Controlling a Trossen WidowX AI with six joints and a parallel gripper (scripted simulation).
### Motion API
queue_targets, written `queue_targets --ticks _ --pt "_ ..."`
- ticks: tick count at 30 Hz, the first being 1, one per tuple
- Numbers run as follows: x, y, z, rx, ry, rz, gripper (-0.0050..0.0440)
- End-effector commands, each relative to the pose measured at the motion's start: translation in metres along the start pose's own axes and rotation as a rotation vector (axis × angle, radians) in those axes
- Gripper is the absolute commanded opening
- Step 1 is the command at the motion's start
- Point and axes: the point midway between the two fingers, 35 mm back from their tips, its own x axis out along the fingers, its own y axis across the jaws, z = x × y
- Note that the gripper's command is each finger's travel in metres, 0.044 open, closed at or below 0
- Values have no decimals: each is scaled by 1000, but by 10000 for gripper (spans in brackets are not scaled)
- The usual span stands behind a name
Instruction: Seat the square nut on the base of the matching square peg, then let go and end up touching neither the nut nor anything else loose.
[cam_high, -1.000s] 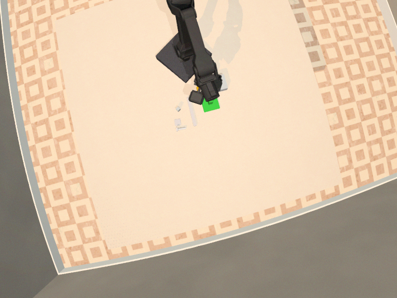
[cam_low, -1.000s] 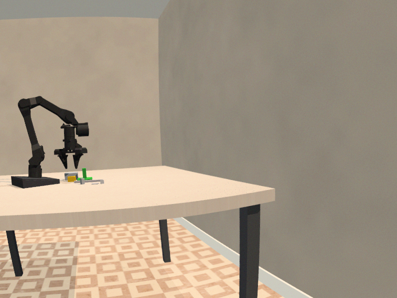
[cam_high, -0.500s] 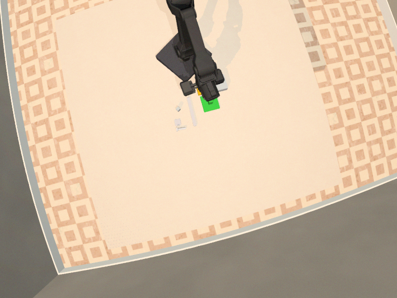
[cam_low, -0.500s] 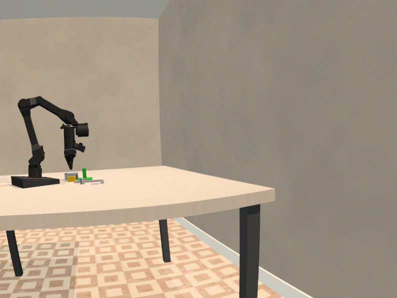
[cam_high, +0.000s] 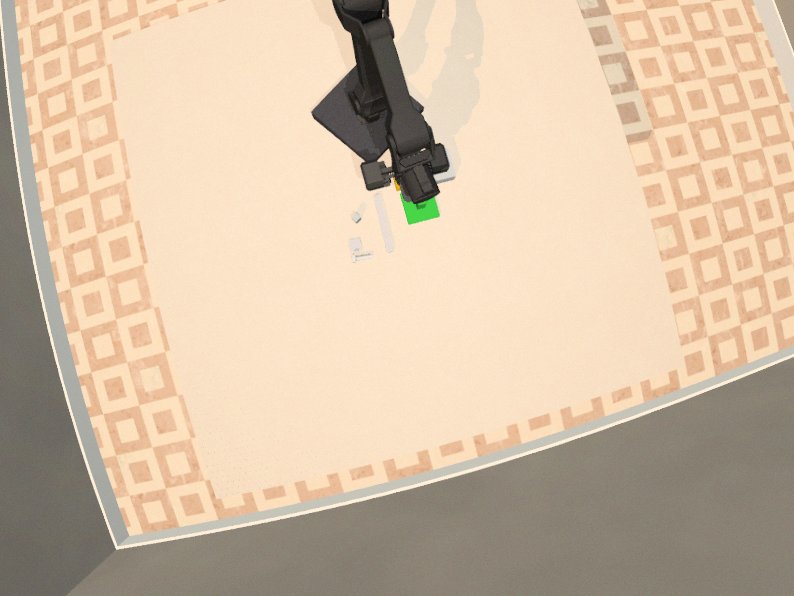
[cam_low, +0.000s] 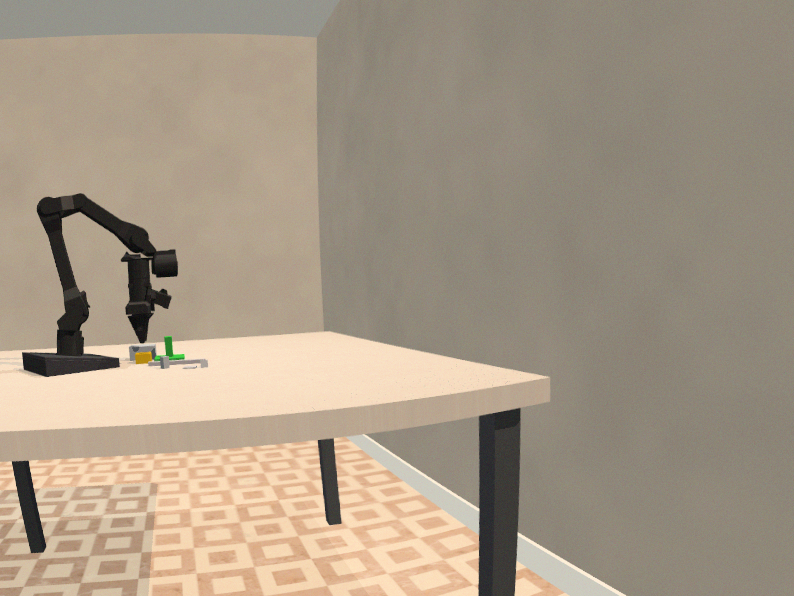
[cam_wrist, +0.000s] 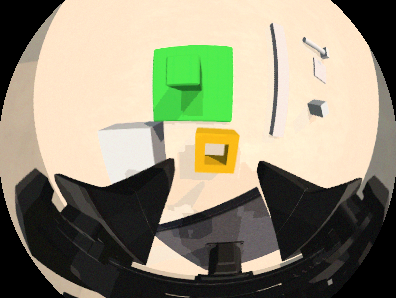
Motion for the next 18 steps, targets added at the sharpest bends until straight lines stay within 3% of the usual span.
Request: queue_targets --ticks 1,18 --pt "8 -1 -3 5 13 -4 320" --pt "32 -1 -3 5 13 -4 320"
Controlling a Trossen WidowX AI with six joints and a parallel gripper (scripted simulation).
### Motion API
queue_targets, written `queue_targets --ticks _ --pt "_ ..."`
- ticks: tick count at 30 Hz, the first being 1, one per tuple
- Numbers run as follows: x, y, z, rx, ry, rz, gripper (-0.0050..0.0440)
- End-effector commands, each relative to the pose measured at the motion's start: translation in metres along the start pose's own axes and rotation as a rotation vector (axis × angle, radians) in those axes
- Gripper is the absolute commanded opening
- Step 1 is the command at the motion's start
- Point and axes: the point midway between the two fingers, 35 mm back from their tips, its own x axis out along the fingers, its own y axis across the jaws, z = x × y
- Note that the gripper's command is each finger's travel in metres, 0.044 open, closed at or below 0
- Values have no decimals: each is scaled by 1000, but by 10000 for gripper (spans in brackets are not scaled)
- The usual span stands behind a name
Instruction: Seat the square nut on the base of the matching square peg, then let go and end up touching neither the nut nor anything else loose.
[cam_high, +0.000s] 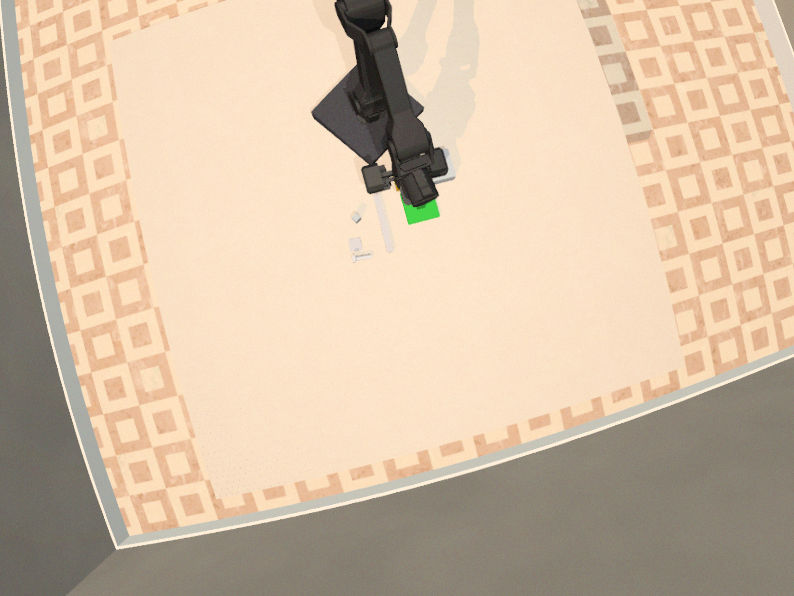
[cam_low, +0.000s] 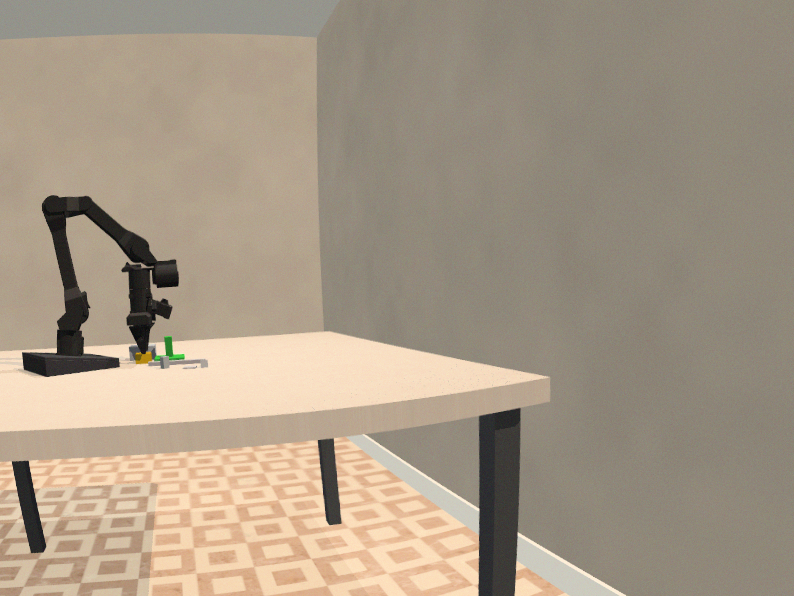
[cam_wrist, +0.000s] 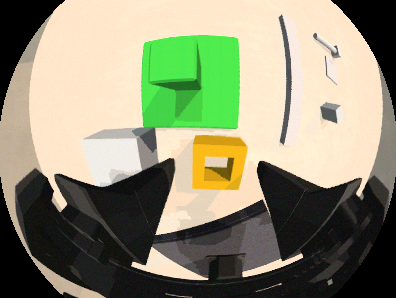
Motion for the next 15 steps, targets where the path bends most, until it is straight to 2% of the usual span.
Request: queue_targets --ticks 1,12,14,15 --pt "8 -1 -3 4 14 -5 320" --pt "20 -1 -4 4 14 -5 320" --pt "20 -1 -4 4 14 -5 272" --pt "20 -1 -4 4 14 -5 265"
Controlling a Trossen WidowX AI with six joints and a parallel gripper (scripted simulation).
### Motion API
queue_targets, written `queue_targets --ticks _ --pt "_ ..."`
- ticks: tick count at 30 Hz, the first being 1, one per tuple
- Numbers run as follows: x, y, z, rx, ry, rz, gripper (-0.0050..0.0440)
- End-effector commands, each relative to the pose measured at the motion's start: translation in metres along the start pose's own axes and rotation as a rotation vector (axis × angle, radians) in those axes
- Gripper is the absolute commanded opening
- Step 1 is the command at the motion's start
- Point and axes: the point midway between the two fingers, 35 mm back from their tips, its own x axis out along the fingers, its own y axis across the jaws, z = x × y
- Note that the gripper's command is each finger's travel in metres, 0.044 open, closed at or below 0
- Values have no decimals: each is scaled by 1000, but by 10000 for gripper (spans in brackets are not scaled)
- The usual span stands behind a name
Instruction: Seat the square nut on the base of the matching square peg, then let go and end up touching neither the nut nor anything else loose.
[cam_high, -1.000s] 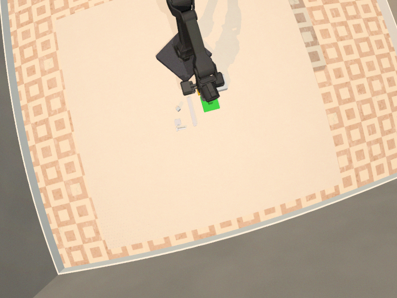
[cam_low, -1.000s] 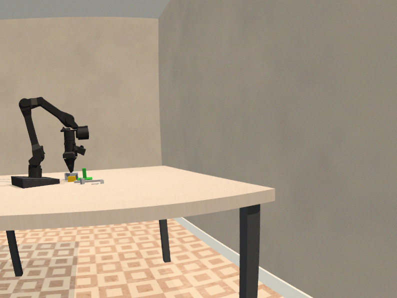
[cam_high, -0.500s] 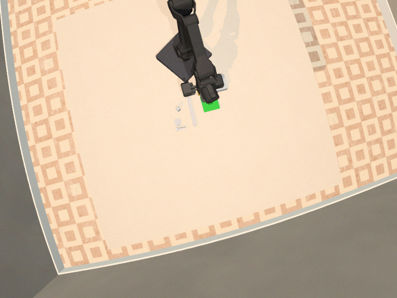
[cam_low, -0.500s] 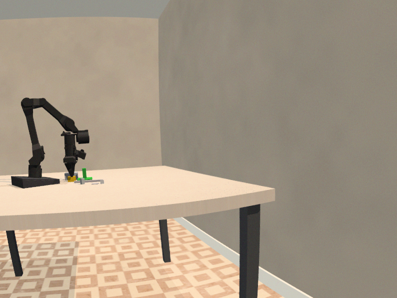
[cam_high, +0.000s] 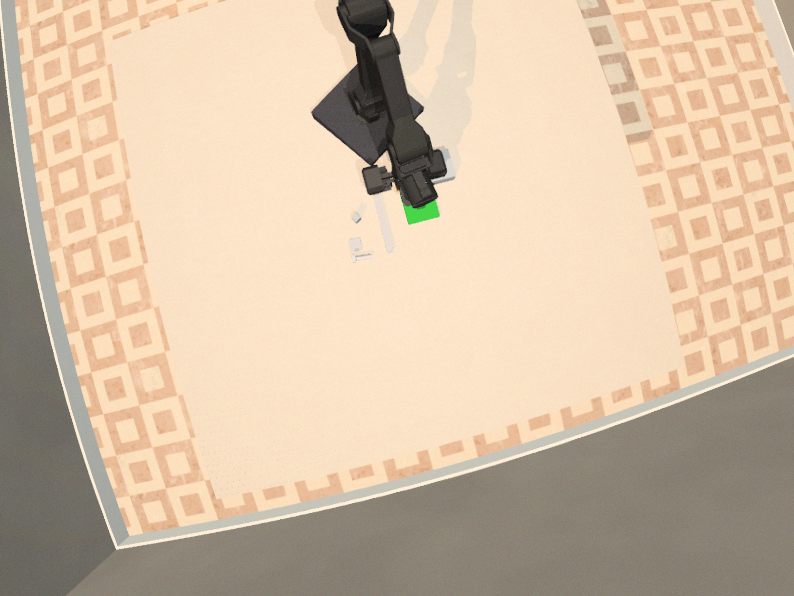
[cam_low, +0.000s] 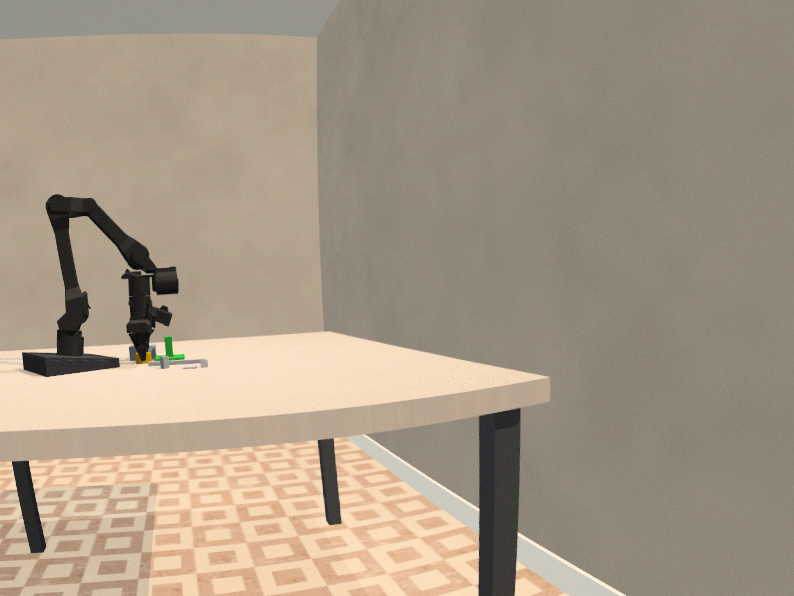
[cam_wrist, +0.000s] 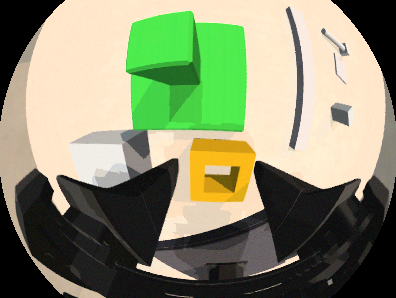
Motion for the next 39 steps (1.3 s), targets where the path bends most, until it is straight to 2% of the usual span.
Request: queue_targets --ticks 1,17,24,27,39 --pt "3 -1 -2 5 8 -4 259" --pt "3 -1 -2 5 8 -4 165" --pt "-11 -1 2 5 8 -4 0" --pt "-14 -1 3 5 8 -4 0" --pt "-53 0 7 5 8 -4 0"
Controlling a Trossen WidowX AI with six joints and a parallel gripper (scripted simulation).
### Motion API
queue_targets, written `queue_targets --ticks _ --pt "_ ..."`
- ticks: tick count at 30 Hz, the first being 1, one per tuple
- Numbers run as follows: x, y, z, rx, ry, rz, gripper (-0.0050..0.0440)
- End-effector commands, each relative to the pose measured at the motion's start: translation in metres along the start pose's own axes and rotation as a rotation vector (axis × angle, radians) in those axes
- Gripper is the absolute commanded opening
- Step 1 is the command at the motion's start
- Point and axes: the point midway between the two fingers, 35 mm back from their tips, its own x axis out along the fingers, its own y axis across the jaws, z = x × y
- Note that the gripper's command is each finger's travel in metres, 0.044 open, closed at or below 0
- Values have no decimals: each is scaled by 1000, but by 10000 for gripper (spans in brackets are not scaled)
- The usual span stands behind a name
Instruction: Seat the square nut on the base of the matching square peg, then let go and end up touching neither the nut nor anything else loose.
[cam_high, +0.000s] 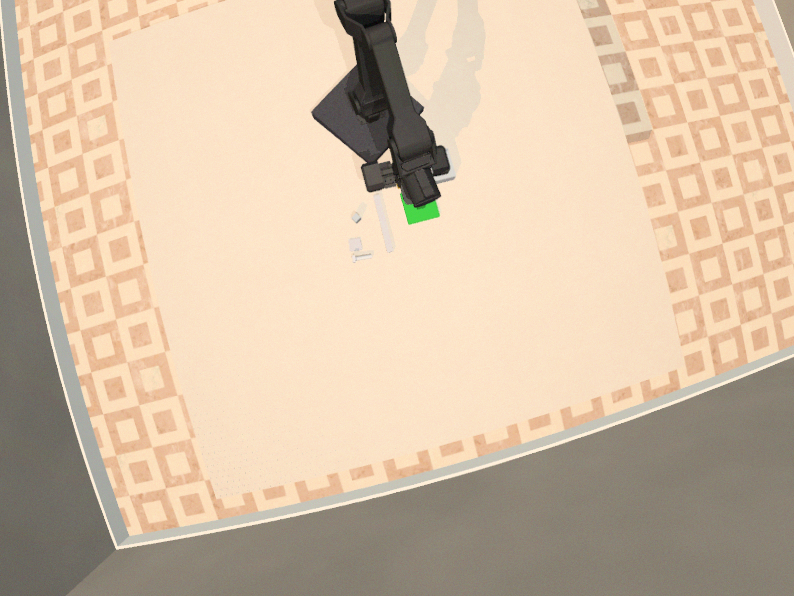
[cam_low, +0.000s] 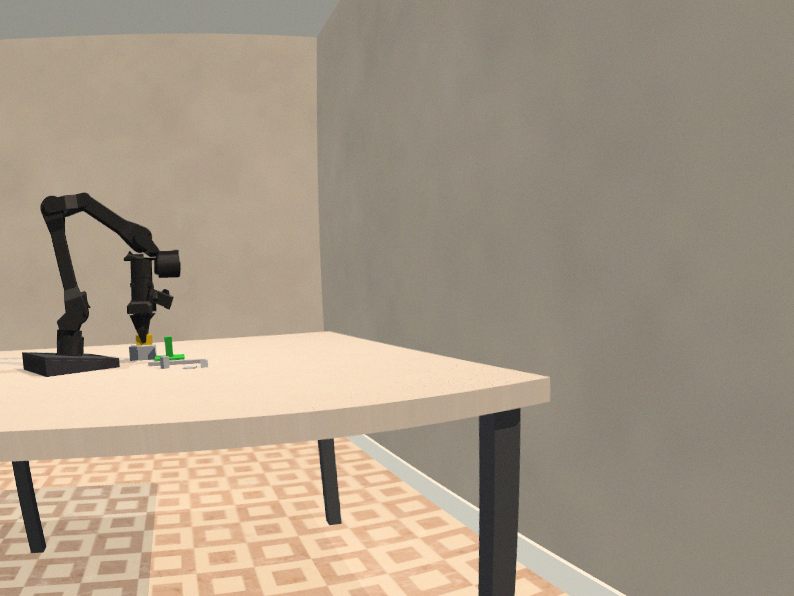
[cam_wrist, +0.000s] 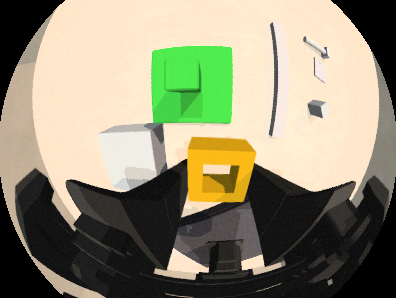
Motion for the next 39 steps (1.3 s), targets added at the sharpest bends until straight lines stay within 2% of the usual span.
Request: queue_targets --ticks 1,5,20,25,39 --pt "-14 0 2 -3 -12 0 0" --pt "-20 0 2 -3 -12 0 0" --pt "-69 -1 -5 -3 -12 0 0" --pt "-76 -1 -7 -3 -12 0 0" --pt "-68 8 21 -6 -12 0 0"
